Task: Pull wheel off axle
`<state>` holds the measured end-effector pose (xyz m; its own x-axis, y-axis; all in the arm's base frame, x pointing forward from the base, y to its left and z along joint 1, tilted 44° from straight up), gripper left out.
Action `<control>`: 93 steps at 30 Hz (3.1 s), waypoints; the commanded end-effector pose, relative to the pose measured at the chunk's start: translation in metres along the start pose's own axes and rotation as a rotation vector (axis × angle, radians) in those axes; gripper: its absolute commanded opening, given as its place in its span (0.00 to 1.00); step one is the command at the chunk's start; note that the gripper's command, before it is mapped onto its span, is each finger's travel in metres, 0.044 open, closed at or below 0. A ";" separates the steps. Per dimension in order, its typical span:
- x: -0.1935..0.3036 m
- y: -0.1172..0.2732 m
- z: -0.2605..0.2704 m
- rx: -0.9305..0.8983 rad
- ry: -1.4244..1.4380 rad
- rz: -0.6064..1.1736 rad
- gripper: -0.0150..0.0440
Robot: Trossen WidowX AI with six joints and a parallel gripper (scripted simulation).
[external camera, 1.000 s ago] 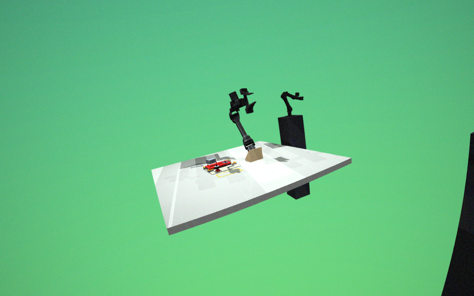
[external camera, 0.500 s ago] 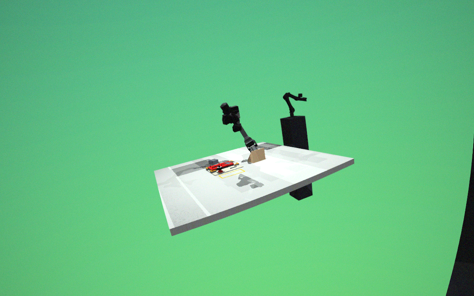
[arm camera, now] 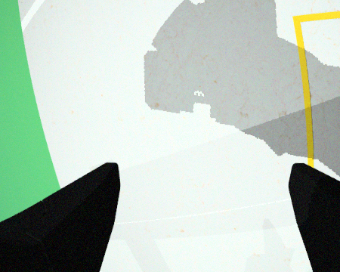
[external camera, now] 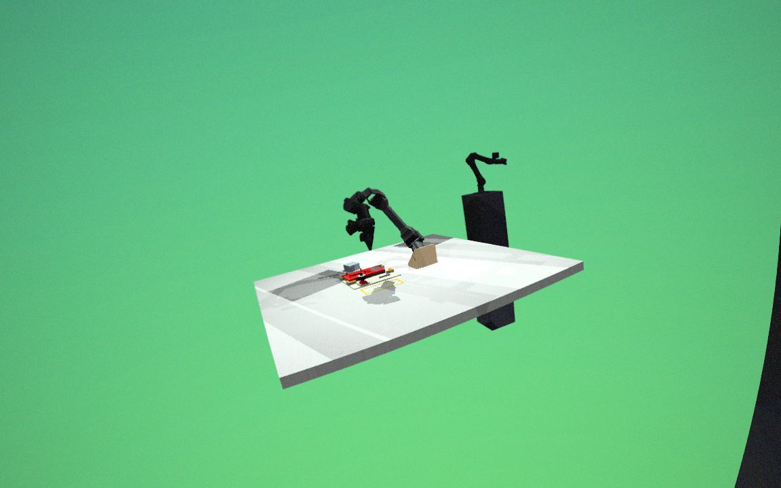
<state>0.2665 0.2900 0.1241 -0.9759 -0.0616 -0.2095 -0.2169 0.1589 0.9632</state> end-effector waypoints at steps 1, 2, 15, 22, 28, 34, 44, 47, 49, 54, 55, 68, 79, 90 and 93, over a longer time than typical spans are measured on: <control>-0.019 -0.011 -0.026 0.193 0.053 0.013 0.76; -0.023 -0.014 -0.034 0.244 0.070 0.022 0.76; -0.048 -0.029 -0.082 0.560 0.215 0.120 0.76; -0.050 -0.031 -0.085 0.560 0.215 0.120 0.76; -0.050 -0.060 -0.104 0.559 0.215 0.119 0.76; -0.048 -0.089 -0.125 0.562 0.215 0.119 0.76; -0.050 -0.087 -0.125 0.560 0.201 0.124 0.60; -0.050 -0.087 -0.125 0.560 0.201 0.124 0.56; -0.050 -0.087 -0.125 0.560 0.201 0.124 0.54; -0.050 -0.086 -0.125 0.560 0.202 0.124 0.35; -0.050 -0.086 -0.125 0.560 0.202 0.124 0.31; -0.050 -0.083 -0.122 0.560 0.203 0.123 0.25; -0.050 -0.080 -0.120 0.560 0.205 0.123 0.25; -0.050 -0.077 -0.118 0.560 0.206 0.122 0.25; -0.050 -0.076 -0.117 0.560 0.206 0.122 0.25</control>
<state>0.3369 0.1591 0.0749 -0.9834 -0.1813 -0.0042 -0.1271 0.6726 0.7290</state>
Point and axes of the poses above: the point midway between the two fingers, 35 mm back from their tips, its own y axis back along the fingers, its own z axis across the jaws, x = y × z, the point moved 10 cm from there along y, back along the fingers, and after that the axes turned 3 degrees about y, right-handed, at the moved point
